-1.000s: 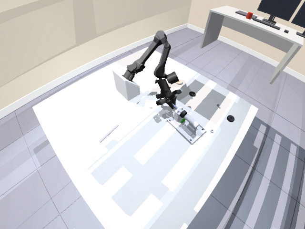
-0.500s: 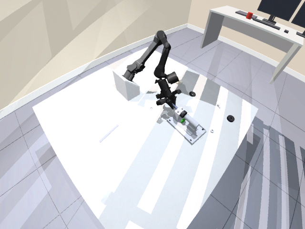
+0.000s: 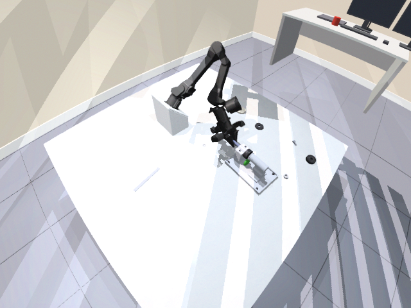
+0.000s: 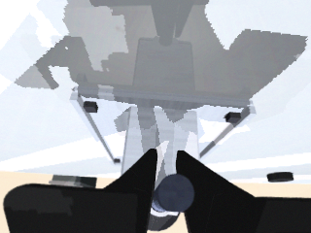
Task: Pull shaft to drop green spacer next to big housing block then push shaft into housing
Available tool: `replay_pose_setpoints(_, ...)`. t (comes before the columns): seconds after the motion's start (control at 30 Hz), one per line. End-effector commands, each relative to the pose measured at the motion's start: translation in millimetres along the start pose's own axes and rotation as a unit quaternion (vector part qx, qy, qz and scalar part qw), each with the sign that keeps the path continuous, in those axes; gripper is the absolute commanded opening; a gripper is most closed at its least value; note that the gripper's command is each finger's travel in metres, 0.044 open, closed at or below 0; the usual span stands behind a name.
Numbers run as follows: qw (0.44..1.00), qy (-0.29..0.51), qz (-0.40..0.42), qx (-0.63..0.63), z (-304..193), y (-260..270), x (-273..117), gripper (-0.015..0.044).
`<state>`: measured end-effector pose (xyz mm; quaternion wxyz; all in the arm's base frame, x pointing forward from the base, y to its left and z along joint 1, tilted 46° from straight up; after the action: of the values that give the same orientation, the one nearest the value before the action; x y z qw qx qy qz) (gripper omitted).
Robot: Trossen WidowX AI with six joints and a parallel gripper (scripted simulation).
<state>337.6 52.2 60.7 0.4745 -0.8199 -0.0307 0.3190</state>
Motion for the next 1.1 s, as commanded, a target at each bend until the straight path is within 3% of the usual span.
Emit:
replay_pose_setpoints(0.0,1.000,0.000,0.000,0.000,-1.4,-0.1,1.7,0.0000)
replay_pose_setpoints(1.07,1.000,0.001,0.000,0.000,-7.7,-1.3,7.9,0.0000)
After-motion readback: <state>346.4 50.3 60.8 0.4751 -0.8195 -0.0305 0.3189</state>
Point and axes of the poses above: the point midway between the two fingers, 35 mm back from their tips, its own x axis out along the fingers, its own y axis across the jaws, z = x × y, the point moved 3 cm from there along -x, back along the fingers, and after that the axes turned 10 degrees about x, right-handed, at the moved point
